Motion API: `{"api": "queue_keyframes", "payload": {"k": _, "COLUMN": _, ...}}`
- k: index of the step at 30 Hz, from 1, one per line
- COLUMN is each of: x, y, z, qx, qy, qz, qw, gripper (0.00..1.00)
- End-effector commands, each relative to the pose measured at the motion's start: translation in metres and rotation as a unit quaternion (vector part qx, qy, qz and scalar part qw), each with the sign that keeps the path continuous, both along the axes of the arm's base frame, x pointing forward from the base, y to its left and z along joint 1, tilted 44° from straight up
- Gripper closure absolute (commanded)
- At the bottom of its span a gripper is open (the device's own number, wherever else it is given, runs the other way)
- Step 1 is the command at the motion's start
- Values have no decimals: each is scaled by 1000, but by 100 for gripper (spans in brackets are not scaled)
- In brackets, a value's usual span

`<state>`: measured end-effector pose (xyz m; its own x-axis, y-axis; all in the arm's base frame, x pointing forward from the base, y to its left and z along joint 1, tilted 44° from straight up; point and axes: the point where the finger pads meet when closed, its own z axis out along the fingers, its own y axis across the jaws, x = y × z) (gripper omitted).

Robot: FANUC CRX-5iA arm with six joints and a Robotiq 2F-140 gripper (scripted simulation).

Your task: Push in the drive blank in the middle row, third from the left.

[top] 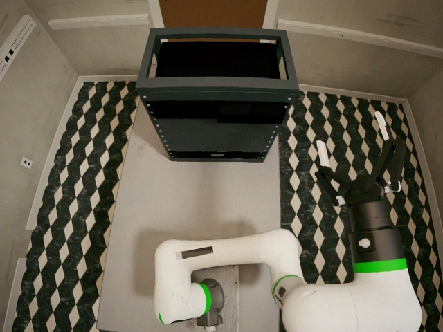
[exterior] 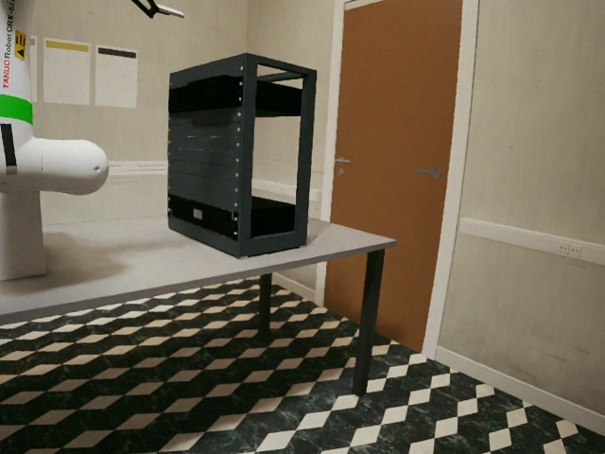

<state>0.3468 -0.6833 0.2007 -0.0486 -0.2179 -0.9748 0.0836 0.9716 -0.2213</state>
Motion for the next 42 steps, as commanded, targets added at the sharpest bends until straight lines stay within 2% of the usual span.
{"api": "queue_keyframes", "payload": {"k": 1, "x": -2, "y": 0, "z": 4, "qx": -2, "qy": -1, "qz": -1, "qw": 1000, "gripper": 0}}
{"api": "queue_keyframes", "payload": {"k": 10, "x": -11, "y": 0, "z": 18, "qx": -8, "qy": -6, "qz": -2, "qw": 1000, "gripper": 0}}
{"api": "queue_keyframes", "payload": {"k": 22, "x": -42, "y": 4, "z": 64, "qx": -29, "qy": -22, "qz": -5, "qw": 999, "gripper": 0}}
{"api": "queue_keyframes", "payload": {"k": 24, "x": -42, "y": 4, "z": 64, "qx": -29, "qy": -22, "qz": -5, "qw": 999, "gripper": 0}}
{"api": "queue_keyframes", "payload": {"k": 31, "x": -71, "y": 11, "z": 105, "qx": -49, "qy": -33, "qz": -7, "qw": 998, "gripper": 0}}
{"api": "queue_keyframes", "payload": {"k": 39, "x": -112, "y": 31, "z": 163, "qx": -81, "qy": -45, "qz": -8, "qw": 996, "gripper": 0}}
{"api": "queue_keyframes", "payload": {"k": 41, "x": -112, "y": 31, "z": 163, "qx": -81, "qy": -45, "qz": -8, "qw": 996, "gripper": 0}}
{"api": "queue_keyframes", "payload": {"k": 42, "x": -117, "y": 34, "z": 171, "qx": -85, "qy": -46, "qz": -8, "qw": 995, "gripper": 0}}
